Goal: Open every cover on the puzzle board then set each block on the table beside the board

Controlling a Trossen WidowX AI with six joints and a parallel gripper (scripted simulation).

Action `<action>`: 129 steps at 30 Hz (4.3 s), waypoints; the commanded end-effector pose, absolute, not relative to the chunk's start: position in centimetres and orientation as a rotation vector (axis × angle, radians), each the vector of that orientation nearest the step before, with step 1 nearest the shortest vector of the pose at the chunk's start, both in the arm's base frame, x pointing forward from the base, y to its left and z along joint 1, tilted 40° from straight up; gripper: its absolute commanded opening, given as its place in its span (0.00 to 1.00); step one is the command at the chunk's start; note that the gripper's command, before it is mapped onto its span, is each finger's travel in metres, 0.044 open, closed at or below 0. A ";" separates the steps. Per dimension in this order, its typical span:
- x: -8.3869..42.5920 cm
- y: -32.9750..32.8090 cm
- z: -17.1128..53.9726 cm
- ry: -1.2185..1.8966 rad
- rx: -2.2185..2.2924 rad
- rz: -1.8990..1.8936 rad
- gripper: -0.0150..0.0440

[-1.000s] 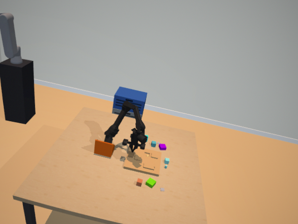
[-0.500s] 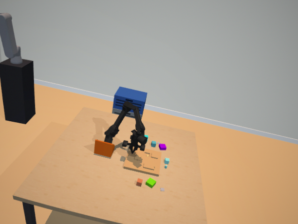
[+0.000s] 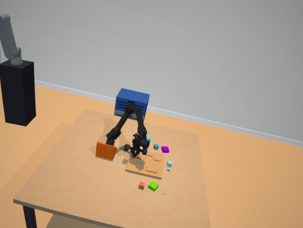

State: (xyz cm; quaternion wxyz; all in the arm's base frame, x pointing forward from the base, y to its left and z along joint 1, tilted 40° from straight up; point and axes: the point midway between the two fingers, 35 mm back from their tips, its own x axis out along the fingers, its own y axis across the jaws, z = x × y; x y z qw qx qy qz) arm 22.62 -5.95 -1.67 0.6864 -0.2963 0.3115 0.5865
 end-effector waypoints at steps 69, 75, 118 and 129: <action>23.3 -1.0 -1.2 0.702 -0.650 1.318 0.25; 23.4 -0.5 -0.9 0.702 -0.650 1.318 0.25; 23.4 2.7 1.7 0.695 -0.644 1.321 0.25; 23.4 2.0 2.7 0.696 -0.645 1.320 0.25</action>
